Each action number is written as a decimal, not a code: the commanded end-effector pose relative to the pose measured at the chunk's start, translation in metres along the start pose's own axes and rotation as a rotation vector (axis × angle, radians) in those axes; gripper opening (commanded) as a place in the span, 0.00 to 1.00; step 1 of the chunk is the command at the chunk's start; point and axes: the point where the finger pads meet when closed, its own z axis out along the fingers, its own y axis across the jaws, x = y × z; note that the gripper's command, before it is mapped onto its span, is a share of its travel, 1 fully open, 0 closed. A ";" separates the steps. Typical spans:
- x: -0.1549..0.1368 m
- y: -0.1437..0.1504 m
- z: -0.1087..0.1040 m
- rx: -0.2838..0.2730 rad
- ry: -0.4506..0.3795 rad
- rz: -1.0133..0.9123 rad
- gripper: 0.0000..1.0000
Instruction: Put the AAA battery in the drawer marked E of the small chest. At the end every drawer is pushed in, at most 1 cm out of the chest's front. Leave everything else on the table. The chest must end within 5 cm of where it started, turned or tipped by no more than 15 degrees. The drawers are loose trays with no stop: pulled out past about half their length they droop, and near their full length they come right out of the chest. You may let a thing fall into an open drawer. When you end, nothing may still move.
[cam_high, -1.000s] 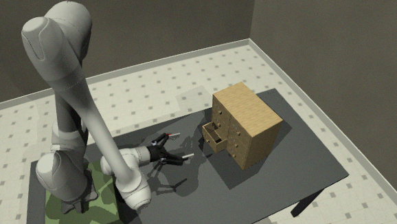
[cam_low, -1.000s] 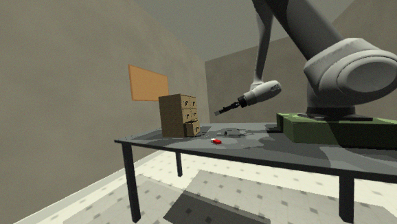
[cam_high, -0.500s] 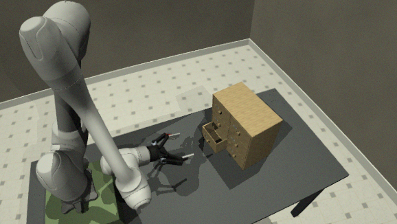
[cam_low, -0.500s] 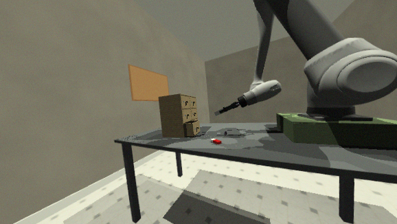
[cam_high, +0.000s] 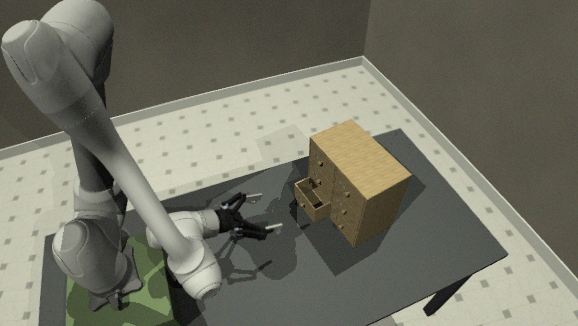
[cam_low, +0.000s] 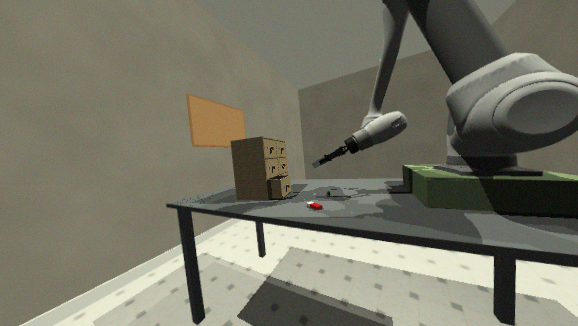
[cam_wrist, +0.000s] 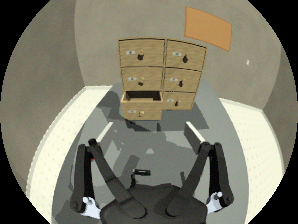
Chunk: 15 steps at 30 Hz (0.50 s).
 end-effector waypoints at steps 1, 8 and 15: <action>0.001 0.000 0.000 0.000 -0.036 0.000 1.00; 0.003 0.000 -0.001 0.001 -0.097 0.000 1.00; 0.006 0.000 -0.003 0.001 -0.217 0.001 1.00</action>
